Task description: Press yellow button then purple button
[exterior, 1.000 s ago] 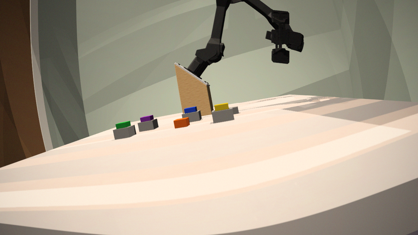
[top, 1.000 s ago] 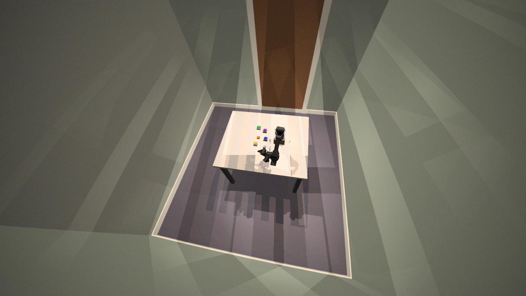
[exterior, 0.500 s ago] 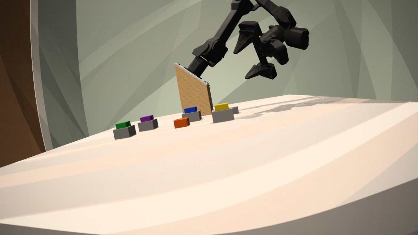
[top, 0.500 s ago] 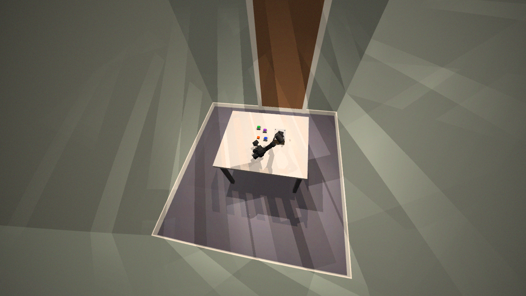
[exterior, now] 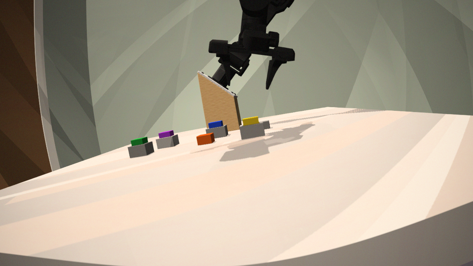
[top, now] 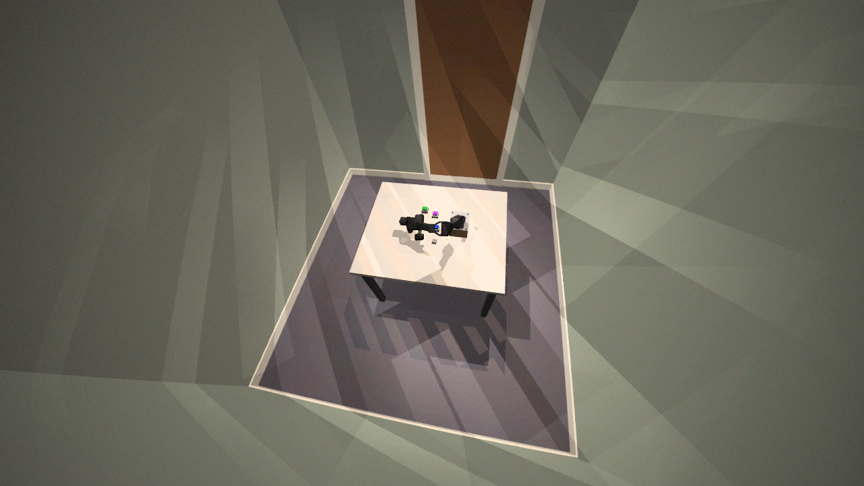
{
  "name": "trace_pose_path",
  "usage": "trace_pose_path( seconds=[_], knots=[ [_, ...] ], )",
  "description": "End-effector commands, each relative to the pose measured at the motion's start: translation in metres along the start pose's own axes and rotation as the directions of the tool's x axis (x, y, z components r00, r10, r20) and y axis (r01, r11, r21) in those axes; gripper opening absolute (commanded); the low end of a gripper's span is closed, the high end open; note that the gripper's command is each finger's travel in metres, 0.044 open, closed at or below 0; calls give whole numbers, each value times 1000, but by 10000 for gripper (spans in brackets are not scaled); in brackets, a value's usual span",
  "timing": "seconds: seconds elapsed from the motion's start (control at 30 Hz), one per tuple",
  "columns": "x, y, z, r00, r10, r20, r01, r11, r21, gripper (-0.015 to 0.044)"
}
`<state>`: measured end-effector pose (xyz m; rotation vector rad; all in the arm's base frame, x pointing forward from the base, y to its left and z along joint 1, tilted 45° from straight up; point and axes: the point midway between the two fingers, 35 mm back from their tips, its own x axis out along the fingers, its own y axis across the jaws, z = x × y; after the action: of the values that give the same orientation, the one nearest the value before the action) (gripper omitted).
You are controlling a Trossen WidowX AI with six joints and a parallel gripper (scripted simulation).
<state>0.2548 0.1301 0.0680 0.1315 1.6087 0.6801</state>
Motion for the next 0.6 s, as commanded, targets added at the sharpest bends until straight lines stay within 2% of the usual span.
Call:
trace_pose_path(
  seconds=[0.0, 0.07, 0.3, 0.37, 0.47, 0.57],
  knots=[
    [-17, -22, 17, 969, 214, 121, -227, 969, 100, 400],
    [-21, -26, 20, 957, 250, 149, -268, 957, 115, 400],
    [-21, -26, 20, 957, 250, 149, -268, 957, 115, 400],
    [-11, -24, 22, 957, 249, 148, -266, 957, 113, 348],
    [29, -13, 28, 957, 251, 149, -268, 957, 113, 269],
    [38, -10, 29, 956, 253, 149, -271, 956, 115, 190]
  ],
)
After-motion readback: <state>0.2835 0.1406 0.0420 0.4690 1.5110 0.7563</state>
